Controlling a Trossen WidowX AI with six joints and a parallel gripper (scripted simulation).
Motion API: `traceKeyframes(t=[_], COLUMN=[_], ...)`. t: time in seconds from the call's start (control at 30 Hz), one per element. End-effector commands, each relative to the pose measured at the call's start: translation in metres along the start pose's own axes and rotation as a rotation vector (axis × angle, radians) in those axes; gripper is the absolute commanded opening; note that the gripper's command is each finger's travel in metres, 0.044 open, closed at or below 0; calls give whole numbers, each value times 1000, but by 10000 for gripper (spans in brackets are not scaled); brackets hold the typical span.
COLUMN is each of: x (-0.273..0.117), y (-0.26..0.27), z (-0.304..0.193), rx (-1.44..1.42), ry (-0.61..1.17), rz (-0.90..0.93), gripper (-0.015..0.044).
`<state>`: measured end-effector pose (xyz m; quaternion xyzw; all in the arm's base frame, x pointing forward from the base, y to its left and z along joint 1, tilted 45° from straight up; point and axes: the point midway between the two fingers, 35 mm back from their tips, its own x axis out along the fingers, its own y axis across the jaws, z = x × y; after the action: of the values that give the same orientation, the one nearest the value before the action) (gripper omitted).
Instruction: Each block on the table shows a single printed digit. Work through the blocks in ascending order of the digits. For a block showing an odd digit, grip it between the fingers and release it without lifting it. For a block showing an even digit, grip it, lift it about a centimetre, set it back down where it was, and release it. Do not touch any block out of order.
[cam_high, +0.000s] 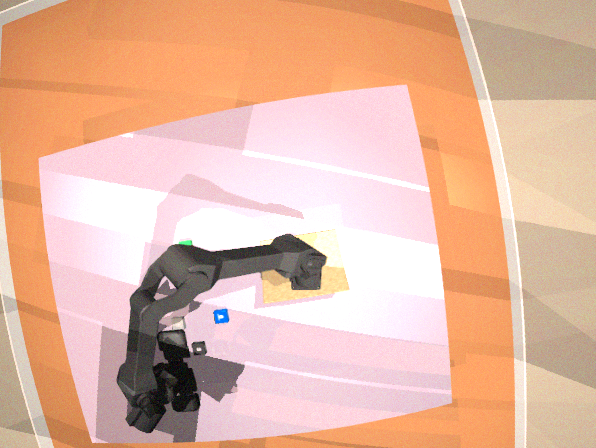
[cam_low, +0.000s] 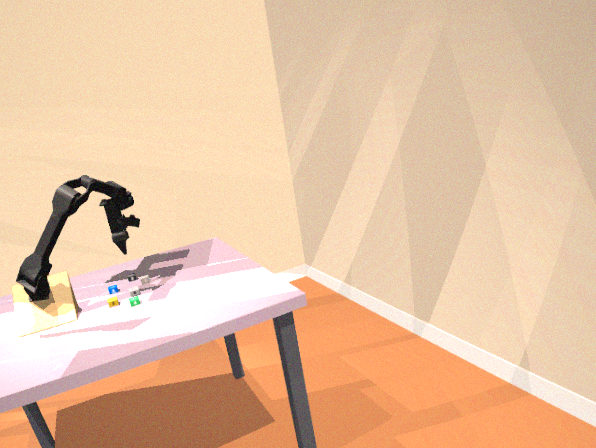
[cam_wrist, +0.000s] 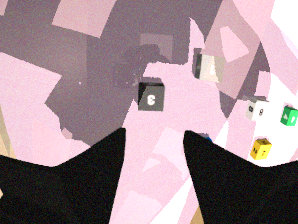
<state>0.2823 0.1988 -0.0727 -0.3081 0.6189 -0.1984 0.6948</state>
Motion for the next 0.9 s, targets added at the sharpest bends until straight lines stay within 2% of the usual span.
traceKeyframes(t=[0.0,0.17,0.87], x=[53,63,88], y=[-6,-7,-7], z=[-5,-6,-6], rx=[-10,-10,-10], ry=[20,20,20], rz=[-24,-25,-26], gripper=[278,400,400])
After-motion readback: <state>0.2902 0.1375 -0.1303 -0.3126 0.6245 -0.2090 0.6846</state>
